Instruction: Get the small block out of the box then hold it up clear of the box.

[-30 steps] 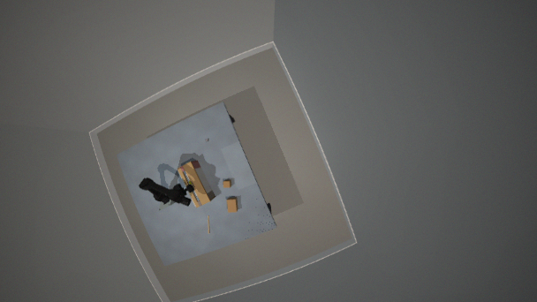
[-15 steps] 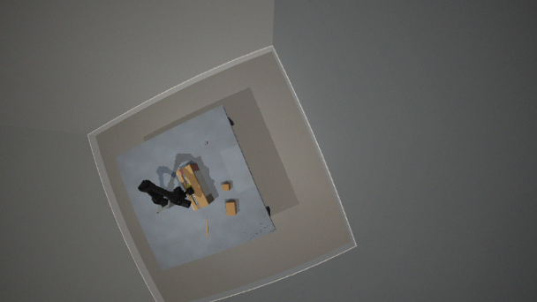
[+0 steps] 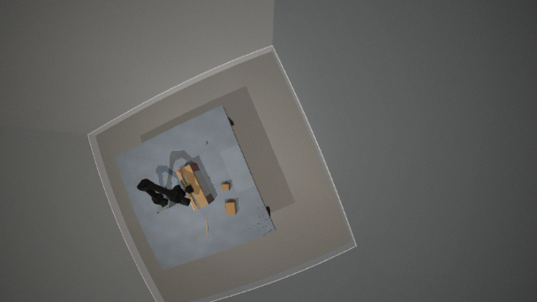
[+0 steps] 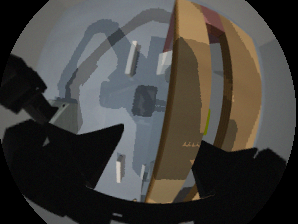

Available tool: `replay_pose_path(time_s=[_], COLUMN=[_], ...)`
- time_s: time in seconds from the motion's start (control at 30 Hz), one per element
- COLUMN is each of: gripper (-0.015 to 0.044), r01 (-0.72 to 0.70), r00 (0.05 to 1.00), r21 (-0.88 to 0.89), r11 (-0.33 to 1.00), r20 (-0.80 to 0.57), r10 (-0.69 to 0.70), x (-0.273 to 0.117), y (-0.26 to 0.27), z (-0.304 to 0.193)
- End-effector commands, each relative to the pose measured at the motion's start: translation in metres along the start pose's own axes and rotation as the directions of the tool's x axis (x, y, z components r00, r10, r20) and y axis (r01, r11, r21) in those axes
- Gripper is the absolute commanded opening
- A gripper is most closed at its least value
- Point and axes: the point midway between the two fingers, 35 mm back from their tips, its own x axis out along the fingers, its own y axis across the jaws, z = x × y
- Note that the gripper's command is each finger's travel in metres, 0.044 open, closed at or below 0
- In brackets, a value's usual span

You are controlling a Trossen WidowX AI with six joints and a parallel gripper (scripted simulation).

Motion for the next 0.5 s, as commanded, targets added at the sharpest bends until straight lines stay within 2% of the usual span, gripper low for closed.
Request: replay_pose_path(time_s=[0.0,0.47], gripper=[0.0400,0.0400], r01=[0.000,0.000], r00=[1.000,1.000], r21=[0.005,0.005], r11=[1.000,1.000], r20=[0.004,0.005], r10=[0.000,0.000], x=[0.002,0.007], y=[0.000,0.000], z=[0.009,0.033])
